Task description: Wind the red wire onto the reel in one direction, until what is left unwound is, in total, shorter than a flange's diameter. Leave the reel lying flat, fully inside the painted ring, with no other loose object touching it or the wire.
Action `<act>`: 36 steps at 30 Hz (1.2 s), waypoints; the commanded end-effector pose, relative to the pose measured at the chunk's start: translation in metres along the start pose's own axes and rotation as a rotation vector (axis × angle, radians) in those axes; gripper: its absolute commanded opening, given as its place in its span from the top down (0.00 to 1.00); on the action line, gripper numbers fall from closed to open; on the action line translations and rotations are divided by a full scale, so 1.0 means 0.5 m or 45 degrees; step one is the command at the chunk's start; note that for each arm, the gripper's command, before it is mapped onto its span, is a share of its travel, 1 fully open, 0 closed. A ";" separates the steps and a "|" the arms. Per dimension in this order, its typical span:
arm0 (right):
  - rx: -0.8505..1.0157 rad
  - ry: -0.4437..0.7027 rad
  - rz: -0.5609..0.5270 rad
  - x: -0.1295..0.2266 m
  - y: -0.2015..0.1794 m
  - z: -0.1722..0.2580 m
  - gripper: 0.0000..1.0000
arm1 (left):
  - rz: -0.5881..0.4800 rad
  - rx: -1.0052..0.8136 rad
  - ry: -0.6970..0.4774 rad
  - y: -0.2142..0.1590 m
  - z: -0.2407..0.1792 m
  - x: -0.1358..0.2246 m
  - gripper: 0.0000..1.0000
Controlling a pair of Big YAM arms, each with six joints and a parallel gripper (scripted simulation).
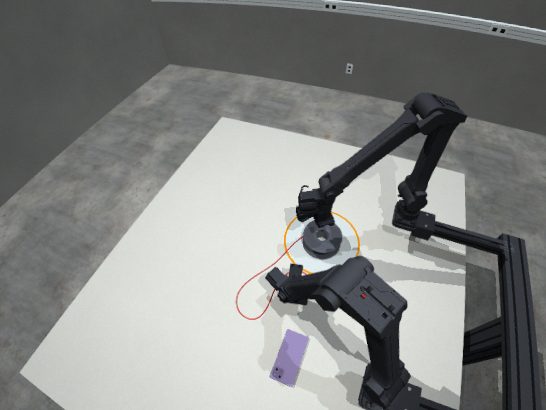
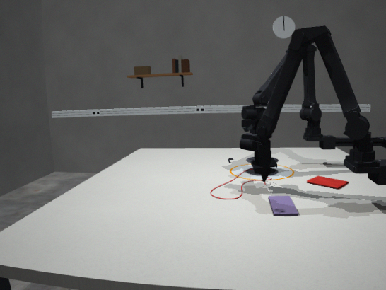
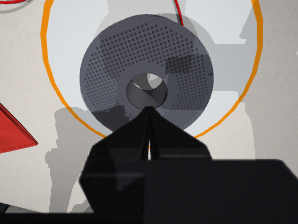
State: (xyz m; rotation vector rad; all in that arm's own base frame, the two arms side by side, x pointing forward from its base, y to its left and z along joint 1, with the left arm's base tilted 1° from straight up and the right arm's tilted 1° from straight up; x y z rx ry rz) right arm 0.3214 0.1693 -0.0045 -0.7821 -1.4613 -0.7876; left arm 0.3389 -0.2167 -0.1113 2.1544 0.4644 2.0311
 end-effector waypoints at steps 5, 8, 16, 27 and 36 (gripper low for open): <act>0.003 0.005 0.027 -0.113 -0.037 -0.004 1.00 | -0.026 -0.011 0.036 0.020 0.009 0.014 1.00; 0.003 0.005 0.027 -0.124 -0.038 -0.004 1.00 | -0.026 -0.011 0.036 0.020 0.009 0.014 1.00; 0.003 0.005 0.027 -0.170 -0.019 -0.005 1.00 | -0.026 -0.011 0.036 0.020 0.009 0.014 1.00; 0.003 0.005 0.027 -0.191 -0.007 -0.006 1.00 | -0.026 -0.011 0.036 0.020 0.009 0.014 1.00; 0.003 0.005 0.027 -0.179 -0.009 -0.006 1.00 | -0.026 -0.011 0.036 0.020 0.009 0.014 1.00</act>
Point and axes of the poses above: on each arm, the point where the finger pads meet when closed, its own x axis back along the fingers, its own z axis across the jaws, y = z × x, the point moved 2 cm from there along x, back along the fingers, and after that the axes turned 4 degrees about -x, right-handed, at the moved point
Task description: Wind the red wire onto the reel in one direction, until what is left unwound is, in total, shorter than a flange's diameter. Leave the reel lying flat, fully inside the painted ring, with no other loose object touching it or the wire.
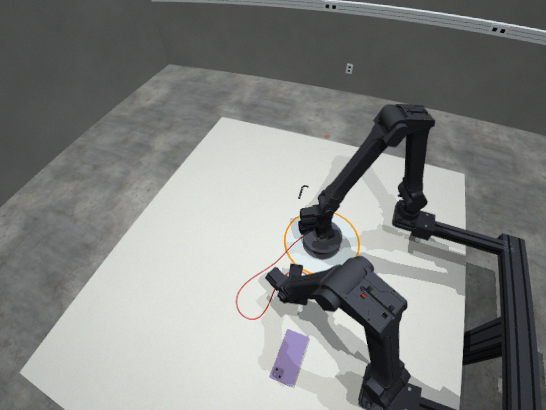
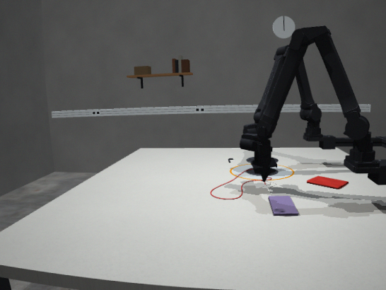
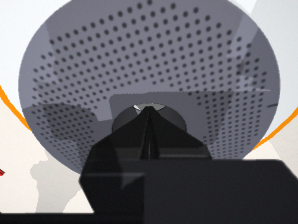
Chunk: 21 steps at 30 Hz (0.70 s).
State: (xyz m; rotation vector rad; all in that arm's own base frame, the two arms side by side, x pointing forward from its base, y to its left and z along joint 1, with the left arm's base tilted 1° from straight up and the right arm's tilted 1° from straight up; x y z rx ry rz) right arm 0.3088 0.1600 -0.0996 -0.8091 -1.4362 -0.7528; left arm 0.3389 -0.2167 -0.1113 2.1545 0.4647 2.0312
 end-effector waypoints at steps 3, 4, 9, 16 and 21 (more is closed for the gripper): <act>0.001 0.001 -0.031 0.017 0.024 -0.009 1.00 | -0.026 -0.011 0.036 0.020 0.009 0.014 1.00; 0.001 0.001 -0.031 0.018 0.024 -0.009 1.00 | -0.026 -0.011 0.036 0.020 0.009 0.014 1.00; 0.001 0.001 -0.031 0.022 0.024 -0.009 1.00 | -0.026 -0.011 0.036 0.020 0.009 0.014 1.00; 0.001 0.001 -0.031 0.025 0.023 -0.009 0.90 | -0.026 -0.011 0.036 0.020 0.009 0.013 1.00; 0.001 0.001 -0.031 0.025 0.023 -0.009 0.72 | -0.026 -0.011 0.036 0.020 0.008 0.013 1.00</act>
Point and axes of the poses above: on each arm, the point where the finger pads meet when closed, its own x axis back along the fingers, its own z axis across the jaws, y = z × x, the point moved 2 cm from there along x, back along the fingers, and after that the axes turned 4 degrees about -x, right-handed, at the moved point
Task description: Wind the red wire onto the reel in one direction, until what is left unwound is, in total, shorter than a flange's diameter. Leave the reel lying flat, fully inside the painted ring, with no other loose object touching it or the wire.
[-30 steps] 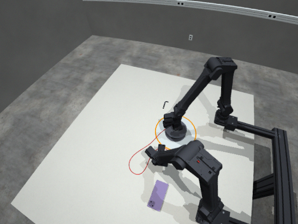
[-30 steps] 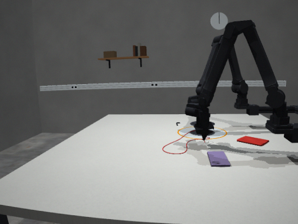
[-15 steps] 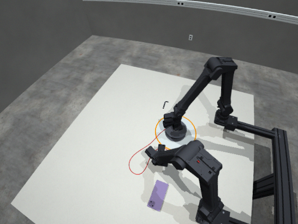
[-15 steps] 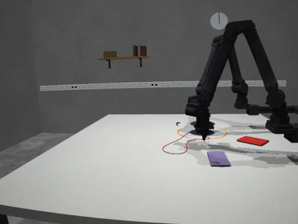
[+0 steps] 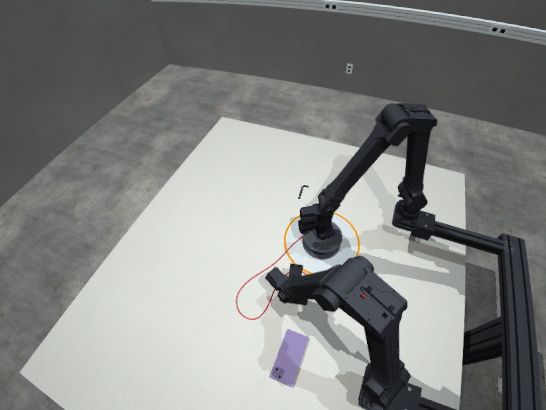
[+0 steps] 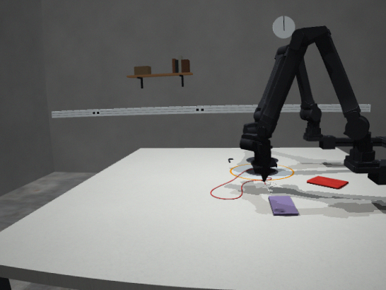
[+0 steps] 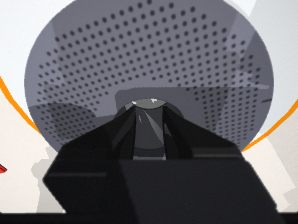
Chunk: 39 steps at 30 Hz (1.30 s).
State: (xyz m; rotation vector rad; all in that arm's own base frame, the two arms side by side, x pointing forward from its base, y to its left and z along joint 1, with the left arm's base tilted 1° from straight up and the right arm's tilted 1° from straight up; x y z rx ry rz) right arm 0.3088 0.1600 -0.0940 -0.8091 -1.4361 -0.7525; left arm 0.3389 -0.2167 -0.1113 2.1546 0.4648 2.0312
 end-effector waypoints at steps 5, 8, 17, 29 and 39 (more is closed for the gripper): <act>0.000 0.001 -0.031 0.014 0.024 -0.009 0.62 | -0.026 -0.011 0.036 0.019 0.008 0.013 1.00; 0.000 0.001 -0.031 0.014 0.024 -0.009 0.51 | -0.029 -0.006 0.038 0.019 0.008 0.013 1.00; 0.000 0.001 -0.031 0.002 0.013 -0.022 0.48 | -0.032 -0.001 0.039 0.019 0.008 0.013 1.00; 0.000 0.001 -0.031 -0.024 -0.014 -0.044 0.48 | -0.032 -0.001 0.039 0.019 0.008 0.013 1.00; -0.252 0.004 -0.031 -0.024 -0.014 -0.044 0.48 | -0.017 0.034 0.052 0.019 0.007 0.013 1.00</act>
Point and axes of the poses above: on each arm, the point where the finger pads meet when closed, its own x axis back along the fingers, its own z axis across the jaws, y = z × x, the point moved 2 cm from there along x, back along the fingers, and after that the axes turned 4 degrees about -x, right-handed, at the moved point
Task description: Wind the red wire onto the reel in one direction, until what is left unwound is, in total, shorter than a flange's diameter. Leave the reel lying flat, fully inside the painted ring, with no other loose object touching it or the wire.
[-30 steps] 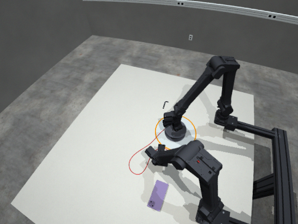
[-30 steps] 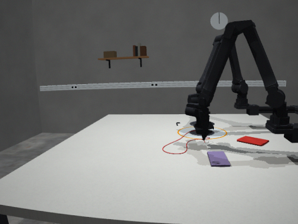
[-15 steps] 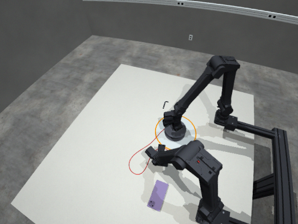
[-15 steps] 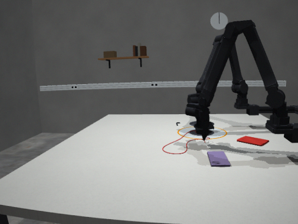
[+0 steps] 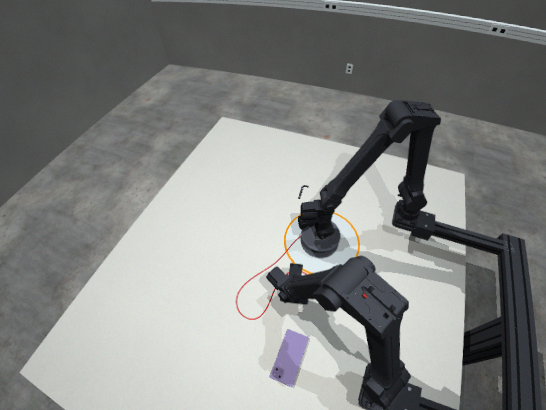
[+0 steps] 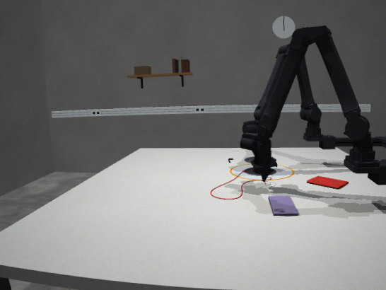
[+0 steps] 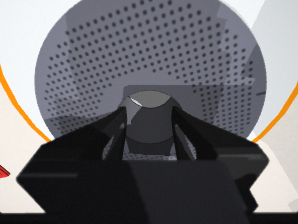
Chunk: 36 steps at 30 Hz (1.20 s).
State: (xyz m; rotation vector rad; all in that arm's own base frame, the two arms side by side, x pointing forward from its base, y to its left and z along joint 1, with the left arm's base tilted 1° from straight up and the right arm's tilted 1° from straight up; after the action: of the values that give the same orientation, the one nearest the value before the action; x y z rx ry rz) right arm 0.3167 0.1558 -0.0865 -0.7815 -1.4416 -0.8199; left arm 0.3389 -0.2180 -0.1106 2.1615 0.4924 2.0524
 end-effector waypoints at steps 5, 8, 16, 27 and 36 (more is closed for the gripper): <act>-0.647 -0.026 0.019 -0.037 -0.025 -0.030 0.48 | -0.010 0.018 0.045 0.015 0.006 0.012 1.00; -0.834 -0.021 -0.005 -0.037 -0.025 -0.030 0.48 | -0.004 0.030 0.051 0.016 0.006 0.012 1.00; -1.292 -0.013 -0.065 -0.037 -0.027 -0.029 0.48 | 0.009 0.049 0.059 0.019 0.007 0.013 1.00; -1.986 0.000 -0.126 -0.037 -0.028 -0.028 0.48 | 0.030 0.063 0.067 0.022 0.010 0.014 1.00; -2.533 -0.010 -0.075 -0.037 -0.026 -0.029 0.69 | 0.037 0.063 0.067 0.024 0.012 0.016 1.00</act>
State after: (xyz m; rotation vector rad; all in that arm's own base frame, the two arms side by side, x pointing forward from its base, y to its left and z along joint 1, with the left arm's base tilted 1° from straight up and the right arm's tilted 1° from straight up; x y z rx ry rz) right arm 0.3264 0.1420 -0.0880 -1.8517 -0.4428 -2.1463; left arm 0.3369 -0.2176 -0.1117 2.1947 0.5149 2.1229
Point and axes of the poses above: on each arm, the point where the finger pads meet when closed, its own x axis back along the fingers, its own z axis across the jaws, y = z × x, the point moved 2 cm from there along x, back along the fingers, and after that the axes turned 4 degrees about -x, right-handed, at the moved point
